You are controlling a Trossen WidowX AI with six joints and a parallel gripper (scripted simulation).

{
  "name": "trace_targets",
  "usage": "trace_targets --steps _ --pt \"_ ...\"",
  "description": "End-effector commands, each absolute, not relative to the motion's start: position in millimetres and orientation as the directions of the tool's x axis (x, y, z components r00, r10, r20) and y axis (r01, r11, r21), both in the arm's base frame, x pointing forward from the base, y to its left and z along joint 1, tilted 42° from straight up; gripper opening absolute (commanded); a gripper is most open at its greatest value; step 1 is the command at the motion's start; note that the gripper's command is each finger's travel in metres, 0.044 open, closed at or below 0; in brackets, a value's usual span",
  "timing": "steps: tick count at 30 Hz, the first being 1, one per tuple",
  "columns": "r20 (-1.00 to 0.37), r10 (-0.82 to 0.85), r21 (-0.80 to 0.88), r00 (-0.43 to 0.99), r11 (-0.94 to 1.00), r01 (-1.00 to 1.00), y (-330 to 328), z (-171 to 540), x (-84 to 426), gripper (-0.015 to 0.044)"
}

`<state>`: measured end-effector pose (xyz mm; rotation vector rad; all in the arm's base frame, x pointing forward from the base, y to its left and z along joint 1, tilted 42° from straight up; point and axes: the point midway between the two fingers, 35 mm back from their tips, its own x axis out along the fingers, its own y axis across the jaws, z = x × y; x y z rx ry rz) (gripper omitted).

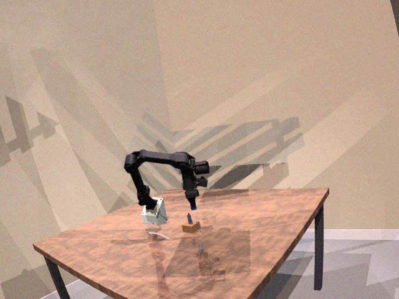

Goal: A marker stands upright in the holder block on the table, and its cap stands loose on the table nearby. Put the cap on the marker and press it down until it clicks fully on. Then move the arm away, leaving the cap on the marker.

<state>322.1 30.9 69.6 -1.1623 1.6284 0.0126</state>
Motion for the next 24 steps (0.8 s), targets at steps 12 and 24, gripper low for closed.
trace_targets --steps 12,24 --pt "-0.742 -0.667 -0.524 0.063 0.519 -0.675 15 89 304 0.0" --pt "-0.742 -0.667 -0.524 0.063 0.519 -0.675 6 79 306 0.0"
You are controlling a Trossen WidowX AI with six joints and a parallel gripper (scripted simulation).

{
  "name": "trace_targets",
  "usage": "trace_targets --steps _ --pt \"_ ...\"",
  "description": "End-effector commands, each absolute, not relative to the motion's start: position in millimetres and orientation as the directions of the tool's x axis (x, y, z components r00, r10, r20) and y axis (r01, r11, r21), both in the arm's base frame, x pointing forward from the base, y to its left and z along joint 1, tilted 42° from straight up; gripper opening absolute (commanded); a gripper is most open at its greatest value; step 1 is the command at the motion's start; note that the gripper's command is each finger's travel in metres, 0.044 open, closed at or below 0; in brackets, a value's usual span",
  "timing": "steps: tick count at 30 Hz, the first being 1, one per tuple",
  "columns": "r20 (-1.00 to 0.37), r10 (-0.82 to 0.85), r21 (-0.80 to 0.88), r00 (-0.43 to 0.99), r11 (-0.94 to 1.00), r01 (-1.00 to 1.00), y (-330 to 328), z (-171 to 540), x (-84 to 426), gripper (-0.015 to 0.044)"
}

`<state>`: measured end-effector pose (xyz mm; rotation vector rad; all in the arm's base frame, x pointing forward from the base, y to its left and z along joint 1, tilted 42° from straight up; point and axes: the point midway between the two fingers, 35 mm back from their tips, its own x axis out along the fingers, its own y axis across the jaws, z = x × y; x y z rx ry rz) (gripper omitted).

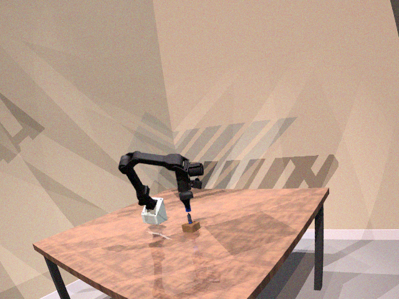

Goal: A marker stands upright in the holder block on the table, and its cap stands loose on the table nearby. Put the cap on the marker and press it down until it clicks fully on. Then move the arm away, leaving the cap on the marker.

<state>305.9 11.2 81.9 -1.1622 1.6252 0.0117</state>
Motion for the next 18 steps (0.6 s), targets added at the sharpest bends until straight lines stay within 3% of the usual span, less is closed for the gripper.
trace_targets --steps 1,18 --pt "-0.742 -0.667 -0.524 0.063 0.519 -0.675 5 78 306 0.0" --pt "-0.742 -0.668 -0.524 0.063 0.519 -0.675 -13 57 308 0.0"
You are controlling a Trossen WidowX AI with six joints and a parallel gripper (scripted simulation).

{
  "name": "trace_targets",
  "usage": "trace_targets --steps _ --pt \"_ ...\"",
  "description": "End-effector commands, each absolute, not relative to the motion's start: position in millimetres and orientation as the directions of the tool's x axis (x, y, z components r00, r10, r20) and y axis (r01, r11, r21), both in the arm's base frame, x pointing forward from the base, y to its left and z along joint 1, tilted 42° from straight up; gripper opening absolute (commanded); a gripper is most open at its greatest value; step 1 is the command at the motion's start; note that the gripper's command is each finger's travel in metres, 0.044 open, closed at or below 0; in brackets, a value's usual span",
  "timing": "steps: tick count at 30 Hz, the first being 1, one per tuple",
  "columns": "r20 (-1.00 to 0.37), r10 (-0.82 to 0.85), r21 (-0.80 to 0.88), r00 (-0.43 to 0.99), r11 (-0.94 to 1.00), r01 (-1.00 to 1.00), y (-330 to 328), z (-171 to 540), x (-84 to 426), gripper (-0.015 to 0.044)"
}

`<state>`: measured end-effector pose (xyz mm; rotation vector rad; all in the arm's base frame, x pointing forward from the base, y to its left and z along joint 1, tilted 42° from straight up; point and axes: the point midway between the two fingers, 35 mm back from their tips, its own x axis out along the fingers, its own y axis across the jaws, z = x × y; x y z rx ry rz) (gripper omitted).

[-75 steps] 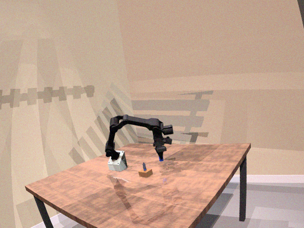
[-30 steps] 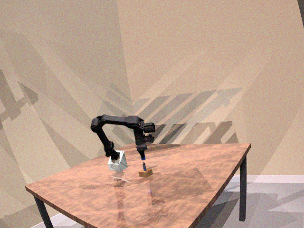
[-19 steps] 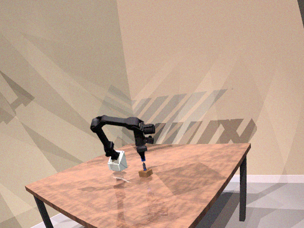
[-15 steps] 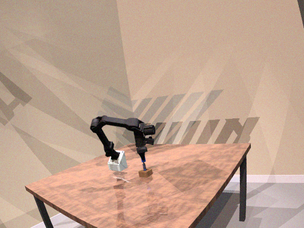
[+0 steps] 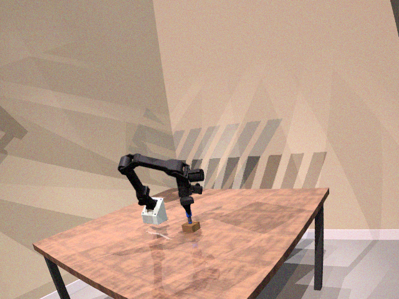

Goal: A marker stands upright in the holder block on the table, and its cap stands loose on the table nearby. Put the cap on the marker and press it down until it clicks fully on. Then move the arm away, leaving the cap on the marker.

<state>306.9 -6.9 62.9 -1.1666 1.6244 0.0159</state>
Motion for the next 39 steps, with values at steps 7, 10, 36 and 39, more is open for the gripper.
trace_targets --steps 7,10,36,39 --pt "-0.741 -0.668 -0.525 0.063 0.518 -0.675 -21.2 49.5 308.2 0.0" --pt "-0.741 -0.669 -0.526 0.063 0.518 -0.675 -23.8 46.8 308.1 0.0" --pt "-0.741 -0.669 -0.526 0.063 0.518 -0.675 -24.0 46.7 308.0 0.0" --pt "-0.741 -0.669 -0.526 0.063 0.518 -0.675 -24.0 46.7 308.0 0.0"
